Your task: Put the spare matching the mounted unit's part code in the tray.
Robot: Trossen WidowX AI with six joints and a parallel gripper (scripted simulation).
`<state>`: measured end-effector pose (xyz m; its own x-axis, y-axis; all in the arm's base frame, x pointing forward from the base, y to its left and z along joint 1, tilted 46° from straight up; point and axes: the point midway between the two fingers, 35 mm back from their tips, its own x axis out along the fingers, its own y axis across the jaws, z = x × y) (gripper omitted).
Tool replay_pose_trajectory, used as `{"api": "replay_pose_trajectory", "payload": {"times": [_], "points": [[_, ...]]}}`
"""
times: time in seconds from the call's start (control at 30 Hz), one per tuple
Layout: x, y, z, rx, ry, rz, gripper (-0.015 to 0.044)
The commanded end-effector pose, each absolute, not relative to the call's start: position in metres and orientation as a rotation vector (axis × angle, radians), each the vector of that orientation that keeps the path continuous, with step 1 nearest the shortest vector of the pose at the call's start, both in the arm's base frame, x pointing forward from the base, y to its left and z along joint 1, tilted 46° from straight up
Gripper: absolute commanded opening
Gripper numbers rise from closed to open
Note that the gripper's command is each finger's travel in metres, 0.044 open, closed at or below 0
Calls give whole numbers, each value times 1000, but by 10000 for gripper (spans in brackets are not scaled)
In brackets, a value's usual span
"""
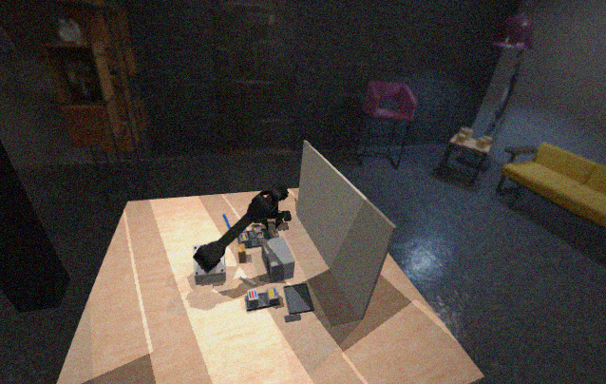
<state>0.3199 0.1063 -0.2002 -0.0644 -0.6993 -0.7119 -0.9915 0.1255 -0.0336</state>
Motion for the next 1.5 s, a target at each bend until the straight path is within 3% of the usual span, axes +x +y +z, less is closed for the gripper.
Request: {"api": "replay_pose_trajectory", "payload": {"times": [0.0, 0.43, 0.9, 1.47], "points": [[320, 106, -200, -1632, 1825, 647, 0], [324, 161, -145, -1638, 1824, 650, 0], [324, 161, -144, -1646, 1829, 650, 0], [330, 207, -111, -1640, 1823, 655, 0]]}}
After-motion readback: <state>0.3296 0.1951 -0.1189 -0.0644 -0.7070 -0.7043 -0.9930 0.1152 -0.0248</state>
